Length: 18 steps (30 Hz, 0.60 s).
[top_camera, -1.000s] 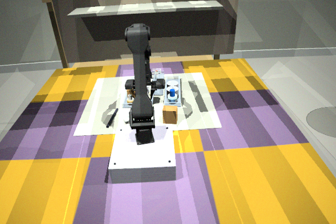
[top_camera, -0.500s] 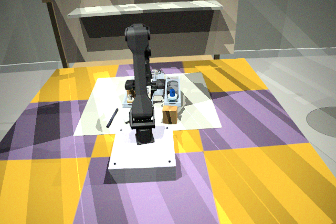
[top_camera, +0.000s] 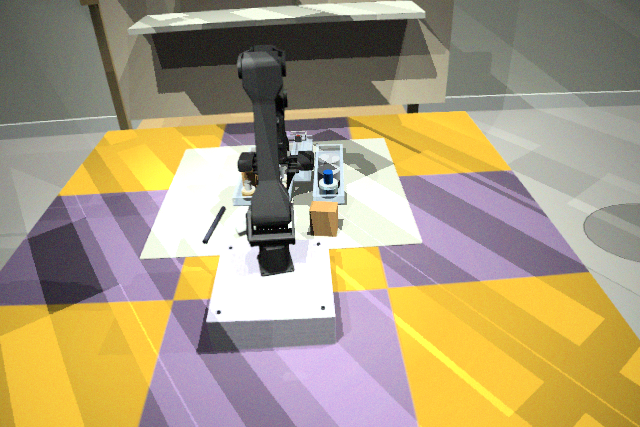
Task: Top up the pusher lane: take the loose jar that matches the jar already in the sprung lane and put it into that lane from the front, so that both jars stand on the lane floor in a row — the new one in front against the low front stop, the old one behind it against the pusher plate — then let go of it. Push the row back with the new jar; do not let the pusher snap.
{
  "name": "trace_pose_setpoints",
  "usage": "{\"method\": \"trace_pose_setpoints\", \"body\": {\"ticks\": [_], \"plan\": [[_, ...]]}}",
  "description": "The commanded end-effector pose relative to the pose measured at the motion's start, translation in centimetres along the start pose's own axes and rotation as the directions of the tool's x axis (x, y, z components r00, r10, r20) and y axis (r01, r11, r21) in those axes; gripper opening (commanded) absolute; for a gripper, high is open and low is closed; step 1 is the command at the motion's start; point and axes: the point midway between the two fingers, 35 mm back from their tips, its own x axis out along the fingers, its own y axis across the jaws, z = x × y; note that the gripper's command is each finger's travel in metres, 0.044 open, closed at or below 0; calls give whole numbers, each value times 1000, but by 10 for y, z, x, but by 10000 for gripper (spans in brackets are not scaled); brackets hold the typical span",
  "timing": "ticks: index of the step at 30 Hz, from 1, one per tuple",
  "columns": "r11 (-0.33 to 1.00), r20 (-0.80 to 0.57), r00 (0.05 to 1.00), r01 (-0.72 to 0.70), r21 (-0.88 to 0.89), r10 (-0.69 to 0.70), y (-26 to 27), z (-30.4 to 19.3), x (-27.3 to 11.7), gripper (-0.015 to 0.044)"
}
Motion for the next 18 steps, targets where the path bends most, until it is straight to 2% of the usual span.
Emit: {"method": "trace_pose_setpoints", "body": {"ticks": [1, 11, 18], "plan": [[1000, 1, 1000, 1, -1, -1, 0, 0, 0, 26], [1000, 1, 1000, 1, -1, -1, 0, 0, 0, 289], [1000, 1, 1000, 1, -1, -1, 0, 0, -13, 299]]}}
